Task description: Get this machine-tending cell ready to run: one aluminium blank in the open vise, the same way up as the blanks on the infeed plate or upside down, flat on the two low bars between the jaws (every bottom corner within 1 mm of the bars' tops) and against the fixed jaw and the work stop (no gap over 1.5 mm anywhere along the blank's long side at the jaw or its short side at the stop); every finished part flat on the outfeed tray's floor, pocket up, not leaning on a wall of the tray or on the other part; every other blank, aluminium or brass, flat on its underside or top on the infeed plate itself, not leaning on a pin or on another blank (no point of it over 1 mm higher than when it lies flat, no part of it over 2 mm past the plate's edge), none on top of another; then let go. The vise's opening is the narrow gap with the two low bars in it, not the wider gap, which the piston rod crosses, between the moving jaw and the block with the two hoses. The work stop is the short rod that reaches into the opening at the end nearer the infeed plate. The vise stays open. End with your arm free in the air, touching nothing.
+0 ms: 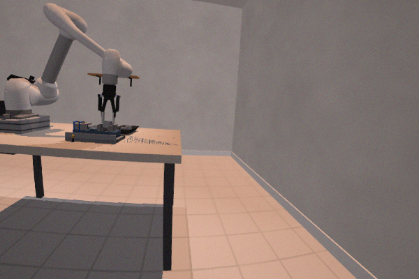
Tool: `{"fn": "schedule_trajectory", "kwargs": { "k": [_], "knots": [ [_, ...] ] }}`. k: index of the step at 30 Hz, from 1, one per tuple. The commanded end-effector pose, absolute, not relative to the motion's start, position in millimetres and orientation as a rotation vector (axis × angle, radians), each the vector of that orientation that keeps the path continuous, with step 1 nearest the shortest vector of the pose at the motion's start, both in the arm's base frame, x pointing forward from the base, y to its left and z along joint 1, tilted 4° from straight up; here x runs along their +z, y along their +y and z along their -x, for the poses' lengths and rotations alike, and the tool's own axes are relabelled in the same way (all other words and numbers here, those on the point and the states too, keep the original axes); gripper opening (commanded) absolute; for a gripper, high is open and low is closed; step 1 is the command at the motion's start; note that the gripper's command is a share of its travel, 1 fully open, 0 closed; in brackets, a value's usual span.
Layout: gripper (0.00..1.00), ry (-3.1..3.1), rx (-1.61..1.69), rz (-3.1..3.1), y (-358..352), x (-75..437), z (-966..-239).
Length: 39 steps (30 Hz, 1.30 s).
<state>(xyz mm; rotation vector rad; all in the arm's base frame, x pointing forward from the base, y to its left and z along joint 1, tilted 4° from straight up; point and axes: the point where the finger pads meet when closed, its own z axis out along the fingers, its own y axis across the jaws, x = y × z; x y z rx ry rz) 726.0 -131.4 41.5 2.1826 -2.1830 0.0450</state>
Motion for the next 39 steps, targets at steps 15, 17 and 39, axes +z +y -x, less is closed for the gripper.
{"fn": "schedule_trajectory", "kwargs": {
  "k": [15,17,39],
  "knots": [
    [0.40,-2.183,0.045,-2.183,-129.8,67.8,-726.5],
    [0.40,-2.183,0.045,-2.183,-129.4,74.1,-726.6],
    [0.40,-2.183,0.045,-2.183,-126.8,119.0,-727.4]
  ]
}}
